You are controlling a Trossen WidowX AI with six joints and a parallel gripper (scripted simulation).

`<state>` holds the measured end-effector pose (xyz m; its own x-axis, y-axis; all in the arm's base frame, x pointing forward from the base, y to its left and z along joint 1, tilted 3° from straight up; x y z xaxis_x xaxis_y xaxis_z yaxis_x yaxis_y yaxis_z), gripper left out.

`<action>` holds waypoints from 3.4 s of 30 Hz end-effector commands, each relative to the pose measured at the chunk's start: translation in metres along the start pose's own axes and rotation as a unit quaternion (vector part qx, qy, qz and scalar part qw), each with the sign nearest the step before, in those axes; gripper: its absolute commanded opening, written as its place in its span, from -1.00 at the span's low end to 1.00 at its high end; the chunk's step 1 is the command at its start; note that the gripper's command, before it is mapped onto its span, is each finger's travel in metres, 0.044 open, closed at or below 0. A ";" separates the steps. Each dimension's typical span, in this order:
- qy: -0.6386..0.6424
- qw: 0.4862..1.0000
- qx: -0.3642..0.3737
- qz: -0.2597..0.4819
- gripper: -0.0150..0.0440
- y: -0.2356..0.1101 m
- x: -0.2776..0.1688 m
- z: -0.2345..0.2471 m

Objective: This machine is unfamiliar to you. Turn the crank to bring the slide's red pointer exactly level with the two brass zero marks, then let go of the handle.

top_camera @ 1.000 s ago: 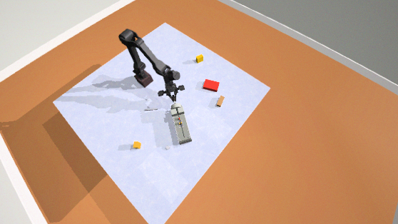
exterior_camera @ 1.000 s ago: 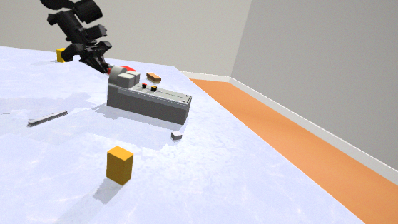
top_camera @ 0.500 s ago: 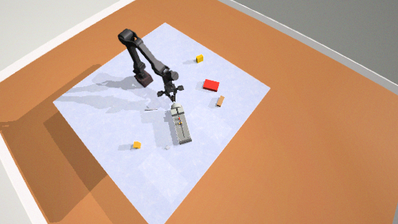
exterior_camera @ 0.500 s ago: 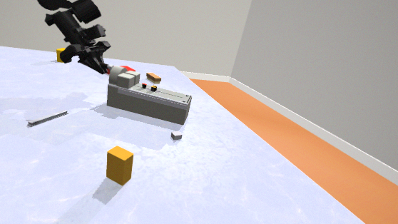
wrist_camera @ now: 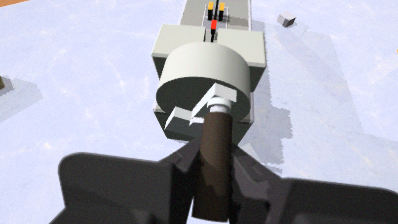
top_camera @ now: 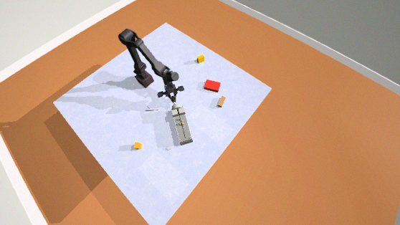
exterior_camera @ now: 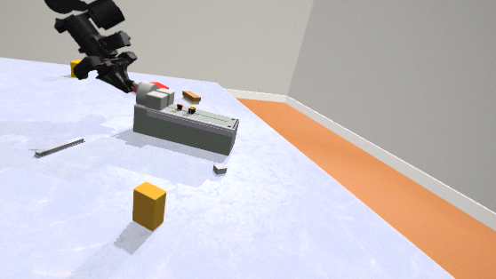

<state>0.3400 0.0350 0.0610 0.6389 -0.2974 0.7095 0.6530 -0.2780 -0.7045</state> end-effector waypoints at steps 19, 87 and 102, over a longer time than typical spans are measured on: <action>-0.002 1.000 -0.012 0.004 -0.49 0.005 -0.006 -0.011; -0.001 1.000 -0.012 0.004 -0.49 0.043 -0.042 0.015; -0.001 1.000 -0.012 0.004 -0.49 0.043 -0.040 0.016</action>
<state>0.3471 0.0473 0.0026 0.6458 -0.2917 0.7056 0.6348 -0.3085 -0.7085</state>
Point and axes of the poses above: the point midway between the two fingers, 35 mm back from their tips, its own y axis out along the fingers, its own z axis across the jaws, x = y × z, the point moved 2 cm from there along -y, back along the fingers, and after that the axes turned 5 degrees about -y, right-handed, at the moved point
